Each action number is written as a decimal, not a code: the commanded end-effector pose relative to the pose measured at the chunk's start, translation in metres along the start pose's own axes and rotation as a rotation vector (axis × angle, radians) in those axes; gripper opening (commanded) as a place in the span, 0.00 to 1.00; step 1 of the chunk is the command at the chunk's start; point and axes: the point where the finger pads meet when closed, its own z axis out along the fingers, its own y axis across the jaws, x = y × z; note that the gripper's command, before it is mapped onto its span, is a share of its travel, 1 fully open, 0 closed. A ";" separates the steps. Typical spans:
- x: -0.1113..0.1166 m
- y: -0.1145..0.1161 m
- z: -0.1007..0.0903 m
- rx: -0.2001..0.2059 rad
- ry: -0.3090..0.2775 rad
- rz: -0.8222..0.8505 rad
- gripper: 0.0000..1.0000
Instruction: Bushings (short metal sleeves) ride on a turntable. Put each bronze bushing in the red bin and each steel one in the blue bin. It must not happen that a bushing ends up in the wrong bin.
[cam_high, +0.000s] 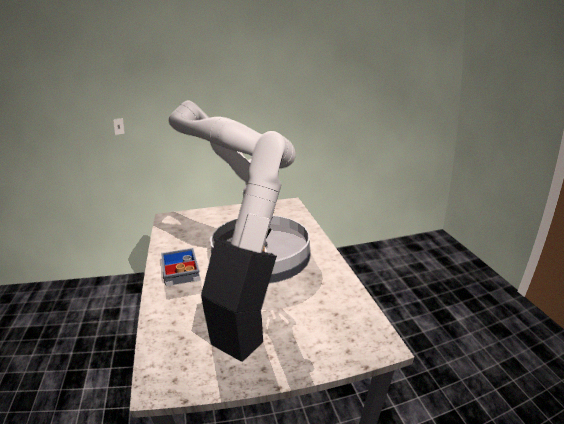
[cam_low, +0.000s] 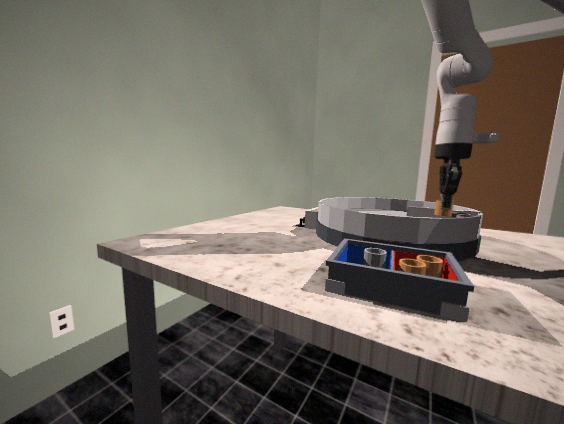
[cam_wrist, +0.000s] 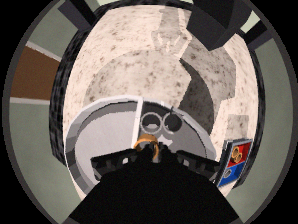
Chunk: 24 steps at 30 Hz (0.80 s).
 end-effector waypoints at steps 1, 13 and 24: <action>0.000 0.000 -0.001 0.000 -0.001 0.000 0.00; 0.000 0.000 -0.006 0.000 -0.001 0.000 0.00; 0.000 0.000 -0.009 0.000 -0.001 0.000 0.00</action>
